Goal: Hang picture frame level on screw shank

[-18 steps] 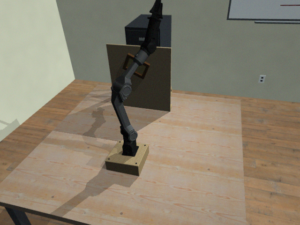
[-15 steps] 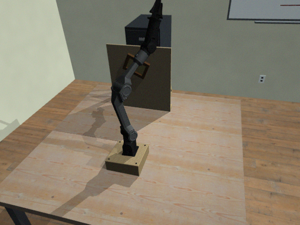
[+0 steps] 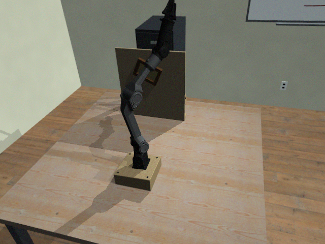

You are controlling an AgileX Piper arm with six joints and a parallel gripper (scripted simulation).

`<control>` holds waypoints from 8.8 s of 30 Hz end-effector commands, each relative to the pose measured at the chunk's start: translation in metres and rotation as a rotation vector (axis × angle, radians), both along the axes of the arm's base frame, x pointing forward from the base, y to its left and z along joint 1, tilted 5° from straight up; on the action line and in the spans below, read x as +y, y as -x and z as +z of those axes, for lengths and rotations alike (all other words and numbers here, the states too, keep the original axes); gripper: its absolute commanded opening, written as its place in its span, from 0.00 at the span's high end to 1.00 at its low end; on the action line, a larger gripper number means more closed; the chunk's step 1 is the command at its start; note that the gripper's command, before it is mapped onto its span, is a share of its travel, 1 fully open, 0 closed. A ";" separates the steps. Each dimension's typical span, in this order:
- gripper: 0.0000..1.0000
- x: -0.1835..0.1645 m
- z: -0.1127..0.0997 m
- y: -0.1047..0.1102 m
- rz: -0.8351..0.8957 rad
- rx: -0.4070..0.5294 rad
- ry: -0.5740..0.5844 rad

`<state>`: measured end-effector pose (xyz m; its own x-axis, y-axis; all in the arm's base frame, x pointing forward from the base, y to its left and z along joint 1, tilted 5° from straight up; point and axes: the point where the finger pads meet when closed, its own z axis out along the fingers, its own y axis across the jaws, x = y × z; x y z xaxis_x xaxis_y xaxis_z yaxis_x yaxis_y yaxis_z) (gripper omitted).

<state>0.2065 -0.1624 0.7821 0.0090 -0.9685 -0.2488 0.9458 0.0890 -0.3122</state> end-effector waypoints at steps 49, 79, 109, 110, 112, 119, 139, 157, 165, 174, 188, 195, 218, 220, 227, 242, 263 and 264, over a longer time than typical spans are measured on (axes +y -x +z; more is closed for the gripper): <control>0.00 0.002 -0.075 -0.094 0.798 -0.060 -0.481; 0.00 0.087 -0.231 -0.213 1.735 -0.253 -1.441; 0.00 0.190 -0.370 -0.240 1.982 -0.600 -2.321; 0.00 0.192 -0.374 -0.240 1.981 -0.612 -2.343; 0.00 0.197 -0.380 -0.239 1.978 -0.634 -2.382; 0.00 0.206 -0.392 -0.238 1.968 -0.679 -2.460; 0.00 0.217 -0.407 -0.236 1.949 -0.739 -2.552; 0.37 0.217 -0.407 -0.236 1.949 -0.739 -2.552; 0.37 0.217 -0.407 -0.236 1.949 -0.739 -2.552; 0.37 0.217 -0.407 -0.236 1.949 -0.739 -2.552; 0.37 0.216 -0.408 -0.236 1.949 -0.738 -2.551; 0.37 0.216 -0.408 -0.236 1.950 -0.738 -2.551; 0.37 0.216 -0.406 -0.254 1.948 -0.737 -2.552; 0.37 0.216 -0.406 -0.254 1.948 -0.737 -2.552; 0.37 0.215 -0.405 -0.266 1.948 -0.737 -2.552; 0.37 0.213 -0.403 -0.288 1.948 -0.737 -2.552; 0.37 0.212 -0.401 -0.304 1.949 -0.738 -2.552; 0.37 0.212 -0.401 -0.304 1.949 -0.738 -2.551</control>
